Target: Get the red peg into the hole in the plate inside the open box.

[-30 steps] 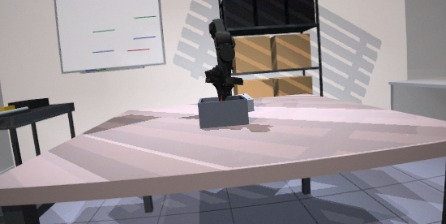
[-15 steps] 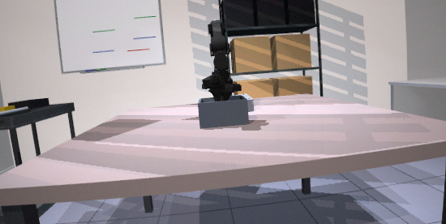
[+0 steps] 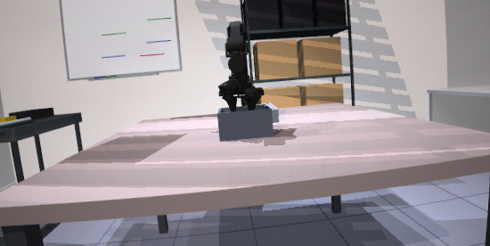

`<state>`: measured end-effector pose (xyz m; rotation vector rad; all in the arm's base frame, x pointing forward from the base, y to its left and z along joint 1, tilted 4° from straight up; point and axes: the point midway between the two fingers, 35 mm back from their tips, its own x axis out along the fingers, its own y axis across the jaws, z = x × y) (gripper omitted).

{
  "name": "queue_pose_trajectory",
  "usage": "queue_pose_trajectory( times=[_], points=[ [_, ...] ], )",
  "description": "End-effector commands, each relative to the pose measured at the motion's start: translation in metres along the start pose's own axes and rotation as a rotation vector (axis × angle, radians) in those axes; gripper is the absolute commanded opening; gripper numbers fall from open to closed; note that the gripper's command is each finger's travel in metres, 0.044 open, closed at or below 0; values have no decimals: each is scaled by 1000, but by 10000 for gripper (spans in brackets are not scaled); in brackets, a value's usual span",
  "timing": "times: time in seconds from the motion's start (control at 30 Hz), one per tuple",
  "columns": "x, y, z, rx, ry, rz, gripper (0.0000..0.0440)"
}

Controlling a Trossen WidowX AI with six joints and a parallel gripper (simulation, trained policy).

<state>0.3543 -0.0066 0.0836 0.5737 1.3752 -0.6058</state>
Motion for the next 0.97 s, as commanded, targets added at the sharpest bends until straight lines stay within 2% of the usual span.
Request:
queue_pose_trajectory(
  times=[0.0,0.4,0.93],
  points=[
    [-7,17,8,-2,6,57,440],
    [-32,58,23,-55,-1,179,440],
    [-34,61,24,-60,-4,187,440]
  ],
)
